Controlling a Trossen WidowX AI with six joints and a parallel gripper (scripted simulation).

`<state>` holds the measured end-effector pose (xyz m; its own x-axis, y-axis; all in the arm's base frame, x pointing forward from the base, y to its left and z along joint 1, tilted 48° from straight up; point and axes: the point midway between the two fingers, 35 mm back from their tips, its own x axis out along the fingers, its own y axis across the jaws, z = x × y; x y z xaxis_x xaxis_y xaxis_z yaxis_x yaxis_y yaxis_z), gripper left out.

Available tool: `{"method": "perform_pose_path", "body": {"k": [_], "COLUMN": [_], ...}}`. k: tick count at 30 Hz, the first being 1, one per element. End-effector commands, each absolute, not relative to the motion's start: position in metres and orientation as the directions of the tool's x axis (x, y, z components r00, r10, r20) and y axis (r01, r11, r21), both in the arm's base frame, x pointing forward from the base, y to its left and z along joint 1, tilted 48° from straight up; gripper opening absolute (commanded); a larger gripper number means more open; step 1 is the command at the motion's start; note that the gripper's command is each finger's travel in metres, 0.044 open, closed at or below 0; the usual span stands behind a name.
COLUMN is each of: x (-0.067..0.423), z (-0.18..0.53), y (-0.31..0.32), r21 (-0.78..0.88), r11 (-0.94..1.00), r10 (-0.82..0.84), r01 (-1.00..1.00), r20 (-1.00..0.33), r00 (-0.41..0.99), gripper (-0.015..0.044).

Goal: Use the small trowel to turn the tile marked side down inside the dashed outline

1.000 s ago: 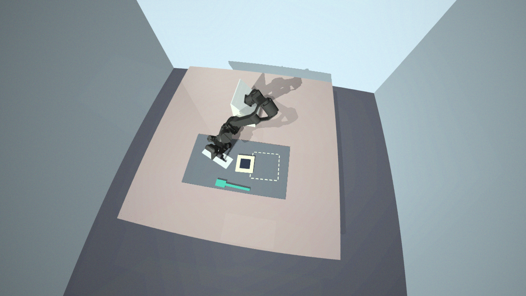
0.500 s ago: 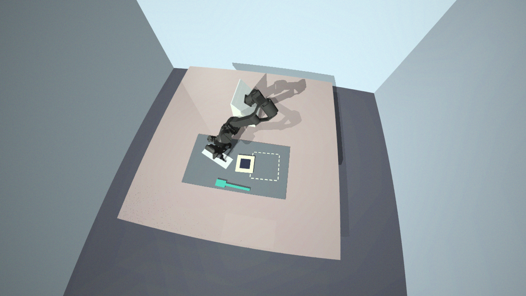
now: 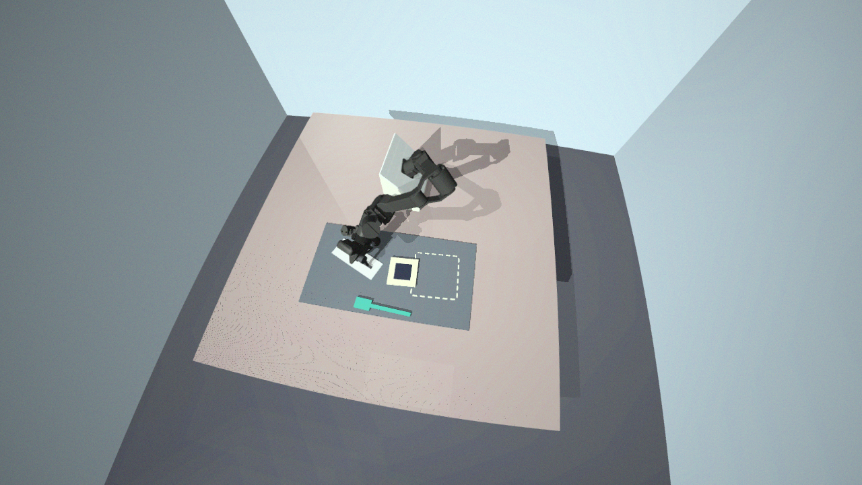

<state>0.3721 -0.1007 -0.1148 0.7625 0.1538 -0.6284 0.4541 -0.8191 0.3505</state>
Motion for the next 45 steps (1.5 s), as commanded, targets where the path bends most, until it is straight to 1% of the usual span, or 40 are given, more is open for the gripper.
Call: {"method": "perform_pose_path", "body": {"k": [1,11,17,25,32,45], "x": [0.372,0.366,0.365,0.383,0.394,0.397], "z": [-0.106,-0.076,-0.073,-0.066,-0.06,-0.068], "y": [-0.111,-0.142,-0.144,-0.133,-0.121,-0.112], "r21": [0.359,0.363,0.366,0.507,0.633,0.636], "r11": [-0.818,-0.817,-0.814,-0.694,-0.571,-0.568], "r10": [0.146,0.147,0.148,0.239,0.323,0.325], "r01": [0.449,0.449,0.451,0.512,0.522,0.523], "r20": [-0.625,-0.623,-0.62,-0.509,-0.412,-0.41], "r00": [0.767,0.769,0.771,0.827,0.852,0.852], "gripper": [0.0,0.0,0.0,0.0,0.0,0.0]}}
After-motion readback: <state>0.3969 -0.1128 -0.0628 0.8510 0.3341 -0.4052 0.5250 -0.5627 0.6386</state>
